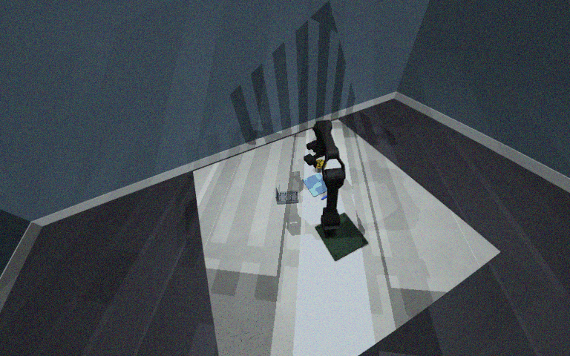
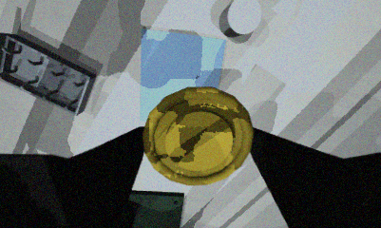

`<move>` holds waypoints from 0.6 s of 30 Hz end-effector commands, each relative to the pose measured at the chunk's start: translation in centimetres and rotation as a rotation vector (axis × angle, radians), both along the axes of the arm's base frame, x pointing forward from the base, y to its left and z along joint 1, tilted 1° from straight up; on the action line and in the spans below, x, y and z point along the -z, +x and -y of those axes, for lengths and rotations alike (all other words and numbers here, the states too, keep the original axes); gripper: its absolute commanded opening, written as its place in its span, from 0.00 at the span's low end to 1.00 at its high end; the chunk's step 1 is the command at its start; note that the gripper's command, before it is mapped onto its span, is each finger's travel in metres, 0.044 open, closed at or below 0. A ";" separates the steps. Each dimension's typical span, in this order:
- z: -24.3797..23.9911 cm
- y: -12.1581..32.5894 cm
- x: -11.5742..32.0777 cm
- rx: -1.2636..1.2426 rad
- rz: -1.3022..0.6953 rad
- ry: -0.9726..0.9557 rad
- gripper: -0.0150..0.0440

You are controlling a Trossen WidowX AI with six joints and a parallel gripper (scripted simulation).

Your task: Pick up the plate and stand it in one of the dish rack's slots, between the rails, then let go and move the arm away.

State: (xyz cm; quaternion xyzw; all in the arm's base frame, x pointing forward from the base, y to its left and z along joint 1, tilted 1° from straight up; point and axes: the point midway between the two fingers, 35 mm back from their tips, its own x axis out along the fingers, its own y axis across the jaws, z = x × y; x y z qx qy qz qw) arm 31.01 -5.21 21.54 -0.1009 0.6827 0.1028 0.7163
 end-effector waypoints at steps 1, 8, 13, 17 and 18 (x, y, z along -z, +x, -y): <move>-0.8 -0.3 -0.1 -0.135 0.001 -0.005 0.25; -2.1 -0.7 -0.2 -0.378 0.004 -0.015 0.25; -3.0 -1.0 -0.2 -0.551 0.006 -0.022 0.25; -3.7 -1.2 -0.2 -0.690 0.008 -0.028 0.25; -3.9 -1.3 -0.2 -0.725 0.008 -0.029 0.25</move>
